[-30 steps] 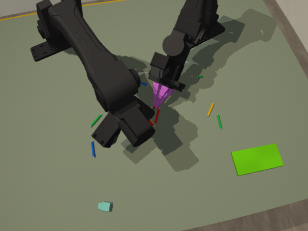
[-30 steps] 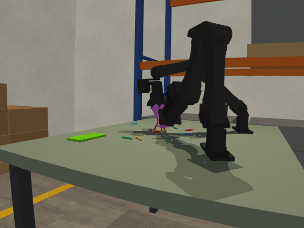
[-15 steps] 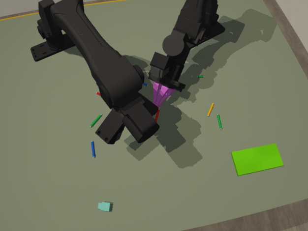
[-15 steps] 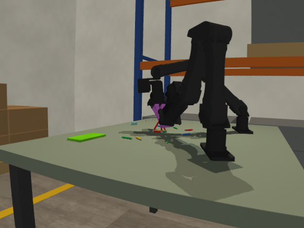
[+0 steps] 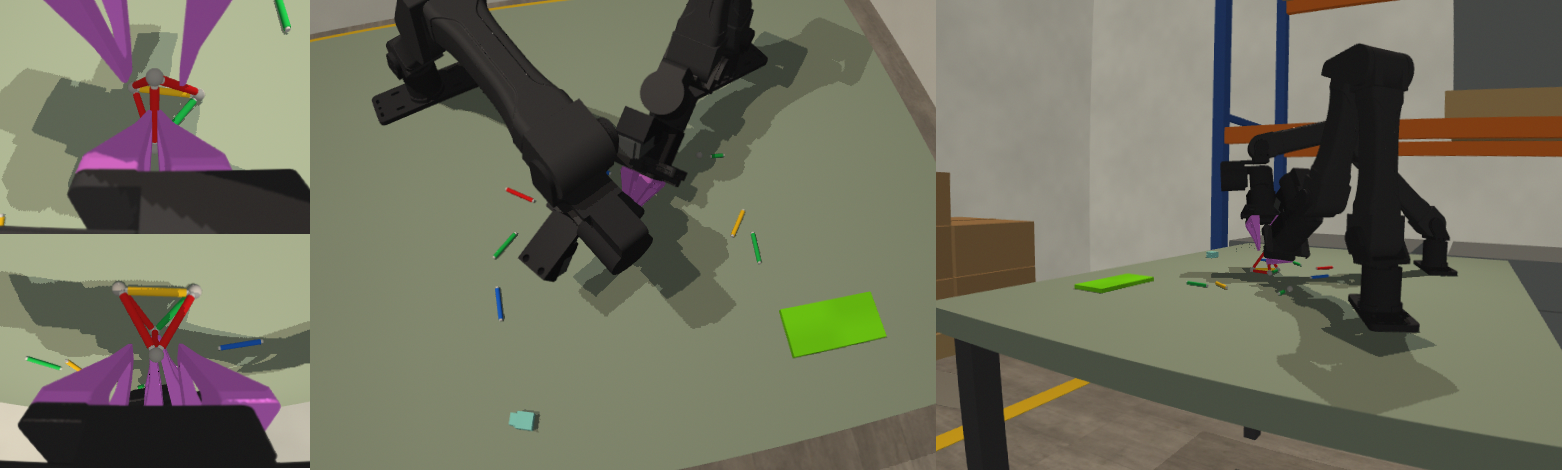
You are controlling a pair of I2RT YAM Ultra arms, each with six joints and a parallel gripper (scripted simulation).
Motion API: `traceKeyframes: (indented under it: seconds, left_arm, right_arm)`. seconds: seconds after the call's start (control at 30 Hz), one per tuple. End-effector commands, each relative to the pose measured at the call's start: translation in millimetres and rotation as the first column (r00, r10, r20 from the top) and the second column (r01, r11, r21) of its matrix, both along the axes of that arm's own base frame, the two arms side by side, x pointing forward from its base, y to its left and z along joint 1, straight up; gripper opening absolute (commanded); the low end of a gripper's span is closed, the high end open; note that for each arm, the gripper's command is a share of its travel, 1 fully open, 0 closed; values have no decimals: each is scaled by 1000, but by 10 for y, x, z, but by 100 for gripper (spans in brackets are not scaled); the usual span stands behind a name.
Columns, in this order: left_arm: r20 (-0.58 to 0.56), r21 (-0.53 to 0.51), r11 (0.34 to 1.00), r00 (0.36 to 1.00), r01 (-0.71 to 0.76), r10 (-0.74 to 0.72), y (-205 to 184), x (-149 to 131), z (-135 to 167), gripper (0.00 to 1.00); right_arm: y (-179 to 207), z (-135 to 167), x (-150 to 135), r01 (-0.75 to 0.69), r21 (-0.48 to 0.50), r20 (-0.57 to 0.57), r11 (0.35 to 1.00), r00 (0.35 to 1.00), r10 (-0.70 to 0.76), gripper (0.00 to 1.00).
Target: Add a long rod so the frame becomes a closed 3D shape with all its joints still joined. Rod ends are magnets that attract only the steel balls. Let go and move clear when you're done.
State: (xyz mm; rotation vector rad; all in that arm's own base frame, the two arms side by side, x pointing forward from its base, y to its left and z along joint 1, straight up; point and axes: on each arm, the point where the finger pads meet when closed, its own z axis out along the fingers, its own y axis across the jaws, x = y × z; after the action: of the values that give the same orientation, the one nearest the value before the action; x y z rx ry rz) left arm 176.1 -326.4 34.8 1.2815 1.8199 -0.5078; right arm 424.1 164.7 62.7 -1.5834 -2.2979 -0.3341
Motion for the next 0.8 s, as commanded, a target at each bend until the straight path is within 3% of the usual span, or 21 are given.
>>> traceKeyframes:
  seconds: [0.0, 0.27, 0.33, 0.37, 0.5, 0.53, 0.57, 0.77]
  left_arm:
    - [20, -37, 999, 1000, -2, 3, -46, 40, 96, 0]
    - [20, -37, 999, 1000, -2, 3, -46, 40, 96, 0]
    - [20, -37, 999, 1000, -2, 3, -46, 40, 96, 0]
    - [20, -37, 999, 1000, -2, 3, -46, 40, 96, 0]
    - [20, -37, 999, 1000, -2, 3, -46, 40, 96, 0]
    - [20, -37, 999, 1000, -2, 3, -46, 40, 96, 11]
    - [20, -37, 999, 1000, -2, 3, -46, 40, 96, 16]
    - [19, -36, 999, 1000, -2, 3, 33, -5, 126, 16]
  right_arm:
    - [40, 75, 13, 4, -7, 31, 1000, 1000, -4, 39]
    - [-73, 221, 37, 6, -8, 22, 1000, 1000, -5, 39]
    - [-97, 251, 41, 6, -9, 17, 1000, 1000, -5, 61]
    - [-115, 276, 45, 6, -10, 13, 1000, 1000, -5, 64]
    - [-198, 545, 97, 12, 2, 42, 1000, 999, -12, 64]
    - [-198, 545, 97, 12, 2, 42, 1000, 999, -12, 64]
    - [-198, 545, 97, 12, 2, 42, 1000, 999, -12, 64]
    - [-171, 545, 87, 6, 2, 42, 1000, 999, -6, 64]
